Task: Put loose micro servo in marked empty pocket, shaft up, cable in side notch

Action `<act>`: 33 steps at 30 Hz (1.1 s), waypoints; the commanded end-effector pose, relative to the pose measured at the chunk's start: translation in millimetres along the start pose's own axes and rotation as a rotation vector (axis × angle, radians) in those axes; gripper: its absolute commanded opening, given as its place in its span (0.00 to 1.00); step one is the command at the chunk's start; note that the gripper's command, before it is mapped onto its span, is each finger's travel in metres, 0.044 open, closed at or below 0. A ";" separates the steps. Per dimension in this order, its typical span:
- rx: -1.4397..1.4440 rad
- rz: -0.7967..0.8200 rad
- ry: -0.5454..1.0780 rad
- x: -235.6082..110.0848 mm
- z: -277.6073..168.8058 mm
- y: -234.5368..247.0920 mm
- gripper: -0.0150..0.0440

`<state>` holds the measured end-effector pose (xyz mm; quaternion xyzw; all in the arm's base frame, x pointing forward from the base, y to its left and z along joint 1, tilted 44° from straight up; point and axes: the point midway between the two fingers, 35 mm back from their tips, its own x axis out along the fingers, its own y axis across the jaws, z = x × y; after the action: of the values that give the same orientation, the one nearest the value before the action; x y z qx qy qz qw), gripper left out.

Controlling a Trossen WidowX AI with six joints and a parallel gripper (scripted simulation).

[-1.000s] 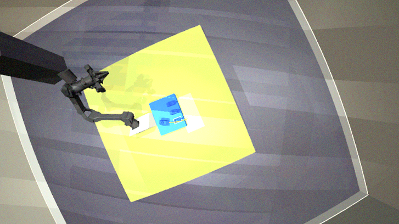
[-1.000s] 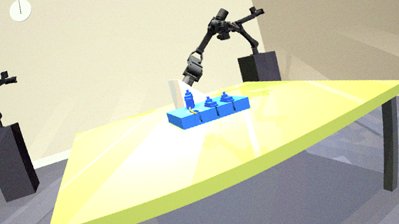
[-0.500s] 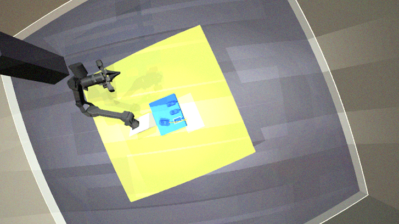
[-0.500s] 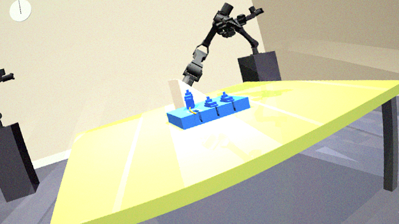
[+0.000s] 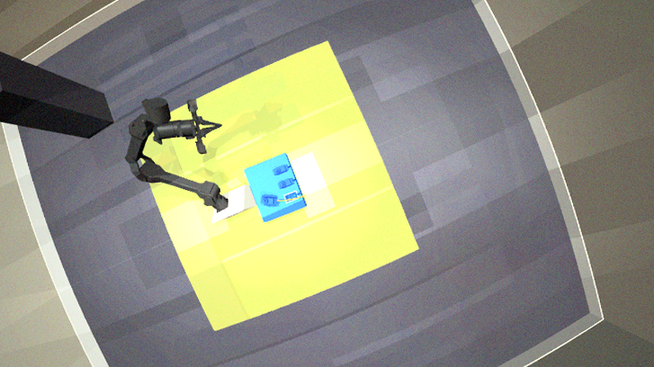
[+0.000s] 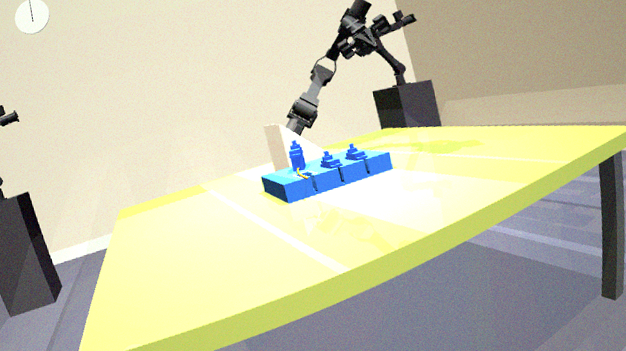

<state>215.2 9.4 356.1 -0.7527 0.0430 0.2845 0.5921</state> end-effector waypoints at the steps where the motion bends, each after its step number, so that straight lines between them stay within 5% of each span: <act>1: 0.102 0.053 -0.013 18.5 -12.6 9.3 0.25; 33: 0.989 0.456 -0.046 134.0 -70.5 112.1 0.25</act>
<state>304.4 -48.5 220.2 -0.3886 0.2987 0.3643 0.7919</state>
